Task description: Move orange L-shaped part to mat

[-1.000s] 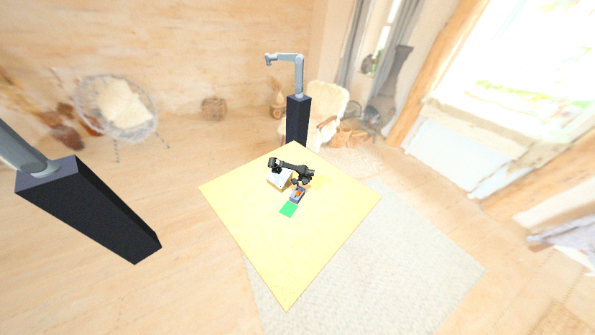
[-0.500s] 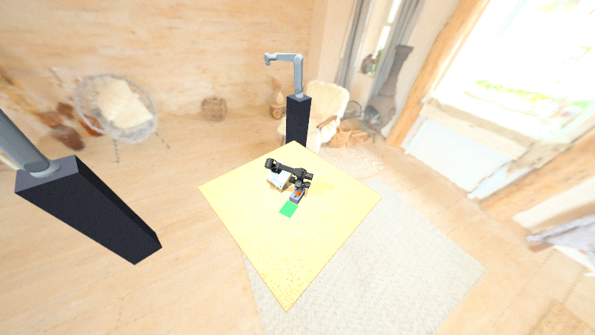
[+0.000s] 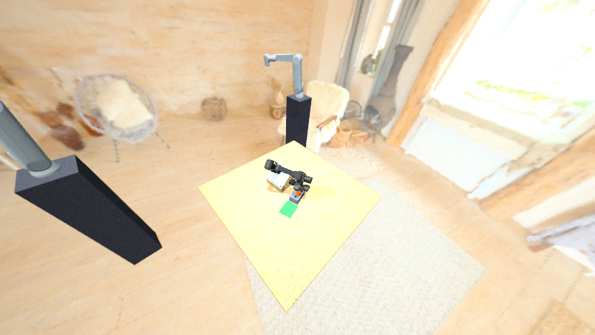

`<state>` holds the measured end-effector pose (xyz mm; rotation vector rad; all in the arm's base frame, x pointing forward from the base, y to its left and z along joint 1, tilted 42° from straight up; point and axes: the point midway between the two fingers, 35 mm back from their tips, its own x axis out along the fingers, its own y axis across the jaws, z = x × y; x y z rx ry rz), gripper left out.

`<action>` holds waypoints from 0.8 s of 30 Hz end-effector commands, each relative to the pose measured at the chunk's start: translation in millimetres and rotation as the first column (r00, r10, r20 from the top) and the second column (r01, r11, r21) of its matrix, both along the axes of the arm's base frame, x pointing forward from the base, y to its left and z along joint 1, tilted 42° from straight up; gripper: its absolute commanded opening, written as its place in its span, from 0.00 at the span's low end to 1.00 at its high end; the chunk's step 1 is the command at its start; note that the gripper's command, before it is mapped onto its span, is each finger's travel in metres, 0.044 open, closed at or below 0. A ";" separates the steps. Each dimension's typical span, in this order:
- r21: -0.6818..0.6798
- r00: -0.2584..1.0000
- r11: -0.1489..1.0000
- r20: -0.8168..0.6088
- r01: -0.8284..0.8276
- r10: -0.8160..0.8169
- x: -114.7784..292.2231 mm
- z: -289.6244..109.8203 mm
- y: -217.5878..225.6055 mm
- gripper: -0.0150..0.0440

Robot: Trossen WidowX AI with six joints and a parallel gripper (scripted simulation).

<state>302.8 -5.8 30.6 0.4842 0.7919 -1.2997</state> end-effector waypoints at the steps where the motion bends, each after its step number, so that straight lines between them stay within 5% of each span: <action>1: -0.004 1.000 1.000 0.004 -0.005 0.005 1.1 -3.5 -3.7 0.73; 24: -0.005 1.000 1.000 0.004 -0.005 0.005 4.2 -30.6 -27.9 0.73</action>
